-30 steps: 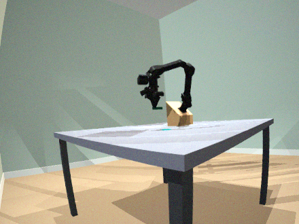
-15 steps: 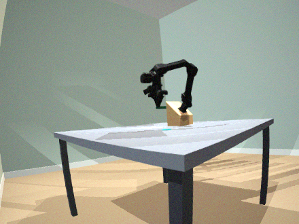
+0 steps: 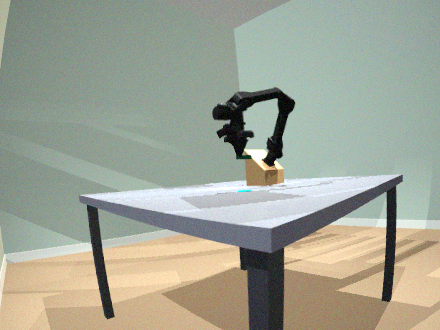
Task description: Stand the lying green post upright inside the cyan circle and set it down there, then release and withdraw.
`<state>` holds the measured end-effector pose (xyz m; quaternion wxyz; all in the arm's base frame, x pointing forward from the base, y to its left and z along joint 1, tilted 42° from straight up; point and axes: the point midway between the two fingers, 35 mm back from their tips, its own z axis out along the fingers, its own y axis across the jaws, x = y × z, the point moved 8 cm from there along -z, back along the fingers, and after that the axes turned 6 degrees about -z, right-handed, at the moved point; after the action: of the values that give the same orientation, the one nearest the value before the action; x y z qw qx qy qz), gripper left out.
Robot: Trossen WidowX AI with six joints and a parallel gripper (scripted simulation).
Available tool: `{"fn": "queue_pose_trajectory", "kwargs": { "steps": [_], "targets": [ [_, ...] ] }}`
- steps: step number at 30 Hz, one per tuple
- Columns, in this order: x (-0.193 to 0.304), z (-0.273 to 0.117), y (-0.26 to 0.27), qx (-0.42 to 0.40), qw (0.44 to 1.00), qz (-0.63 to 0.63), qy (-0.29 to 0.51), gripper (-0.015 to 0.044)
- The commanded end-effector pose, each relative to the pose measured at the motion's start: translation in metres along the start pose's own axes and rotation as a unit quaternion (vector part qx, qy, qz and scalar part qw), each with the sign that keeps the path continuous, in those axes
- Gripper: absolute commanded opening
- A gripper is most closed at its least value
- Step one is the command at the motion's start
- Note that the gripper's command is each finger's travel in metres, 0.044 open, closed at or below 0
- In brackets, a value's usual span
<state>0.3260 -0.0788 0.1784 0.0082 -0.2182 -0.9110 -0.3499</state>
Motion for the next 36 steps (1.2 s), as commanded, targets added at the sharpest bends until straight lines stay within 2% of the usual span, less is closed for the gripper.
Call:
{"fn": "queue_pose_trajectory", "kwargs": {
  "steps": [1,36],
  "targets": [
    [0.003,-0.002,0.012,-0.005,1.0,0.002,-0.001,0.0023],
    [0.013,0.021,0.021,0.078,0.995,-0.026,-0.049,0.0023]
  ]
}}
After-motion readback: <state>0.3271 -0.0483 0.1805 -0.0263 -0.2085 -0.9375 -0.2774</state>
